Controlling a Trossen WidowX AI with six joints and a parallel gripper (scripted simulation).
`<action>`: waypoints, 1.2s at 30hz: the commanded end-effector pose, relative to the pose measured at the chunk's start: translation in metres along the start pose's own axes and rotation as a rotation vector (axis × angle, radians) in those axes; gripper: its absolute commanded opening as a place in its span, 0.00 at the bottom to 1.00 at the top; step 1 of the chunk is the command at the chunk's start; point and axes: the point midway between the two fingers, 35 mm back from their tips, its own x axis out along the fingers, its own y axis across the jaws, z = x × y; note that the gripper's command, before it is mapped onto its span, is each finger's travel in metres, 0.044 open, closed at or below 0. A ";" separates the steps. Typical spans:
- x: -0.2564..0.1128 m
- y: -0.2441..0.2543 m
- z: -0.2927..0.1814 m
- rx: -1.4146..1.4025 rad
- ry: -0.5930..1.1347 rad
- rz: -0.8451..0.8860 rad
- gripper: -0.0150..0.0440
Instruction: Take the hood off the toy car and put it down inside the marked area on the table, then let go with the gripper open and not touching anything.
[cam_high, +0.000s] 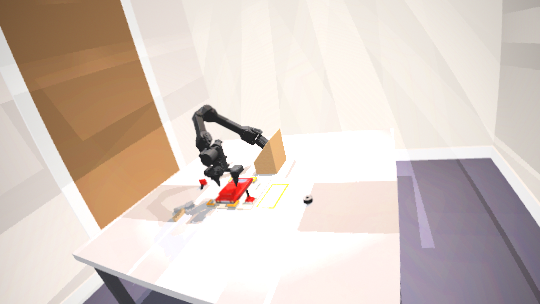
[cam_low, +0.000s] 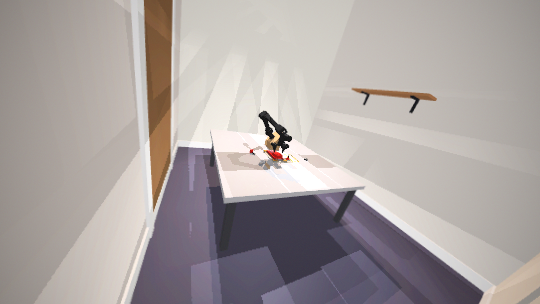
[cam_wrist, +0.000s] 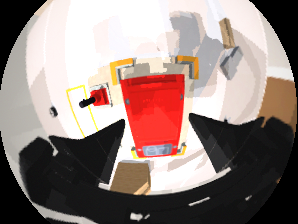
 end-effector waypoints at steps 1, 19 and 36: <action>0.007 0.001 -0.003 -0.012 0.011 -0.005 1.00; 0.012 0.001 -0.003 -0.012 0.011 -0.005 1.00; 0.020 0.001 -0.003 -0.012 0.011 -0.005 1.00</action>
